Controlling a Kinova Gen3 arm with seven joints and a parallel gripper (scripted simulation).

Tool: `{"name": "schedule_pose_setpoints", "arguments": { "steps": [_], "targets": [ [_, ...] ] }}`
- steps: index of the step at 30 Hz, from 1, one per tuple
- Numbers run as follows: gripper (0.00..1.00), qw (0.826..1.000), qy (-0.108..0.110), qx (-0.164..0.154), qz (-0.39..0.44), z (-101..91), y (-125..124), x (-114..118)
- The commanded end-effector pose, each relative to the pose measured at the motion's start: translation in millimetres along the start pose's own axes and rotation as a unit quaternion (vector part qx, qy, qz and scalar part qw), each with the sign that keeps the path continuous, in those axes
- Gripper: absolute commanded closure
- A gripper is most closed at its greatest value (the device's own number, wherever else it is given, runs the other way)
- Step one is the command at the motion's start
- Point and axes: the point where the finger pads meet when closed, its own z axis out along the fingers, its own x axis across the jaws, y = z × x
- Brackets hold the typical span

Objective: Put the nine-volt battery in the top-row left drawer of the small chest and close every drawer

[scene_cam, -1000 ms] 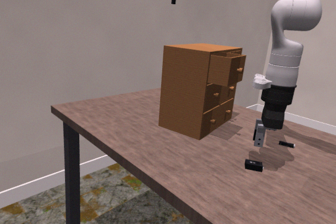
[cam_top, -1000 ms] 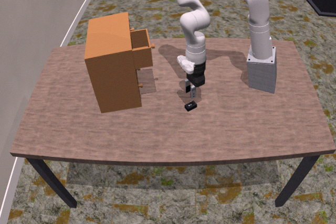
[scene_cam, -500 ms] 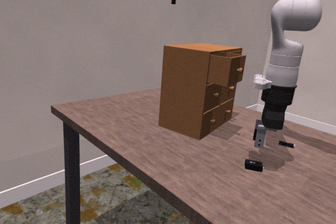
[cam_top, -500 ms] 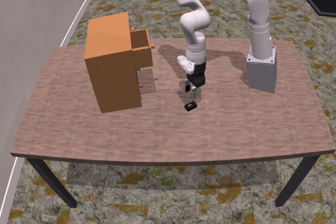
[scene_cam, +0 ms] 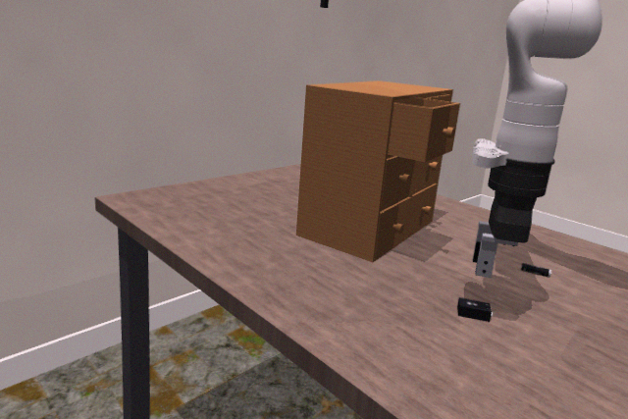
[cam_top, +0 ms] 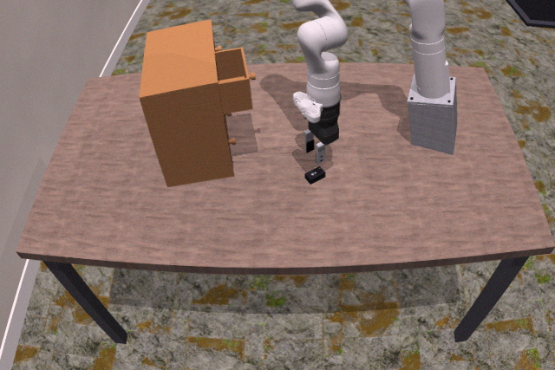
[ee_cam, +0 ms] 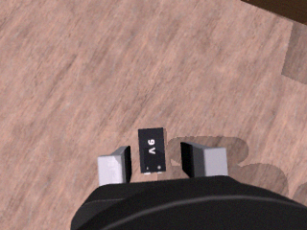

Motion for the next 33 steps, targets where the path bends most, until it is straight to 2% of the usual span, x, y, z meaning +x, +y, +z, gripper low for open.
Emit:
{"name": "schedule_pose_setpoints", "arguments": {
  "steps": [1, 15, 26, 33],
  "targets": [
    [0.19, 1.0, 0.0, 0.0, 0.0, 0.4, -0.3, -0.1],
    [0.19, 1.0, 0.0, 0.001, 0.0, 21.3, 0.2, -0.5],
    [0.19, 1.0, 0.0, 0.001, 0.0, 48.2, 0.9, -0.9],
    [0.19, 1.0, 0.0, 0.001, 0.0, 52.8, 1.0, -1.0]
  ]
}}
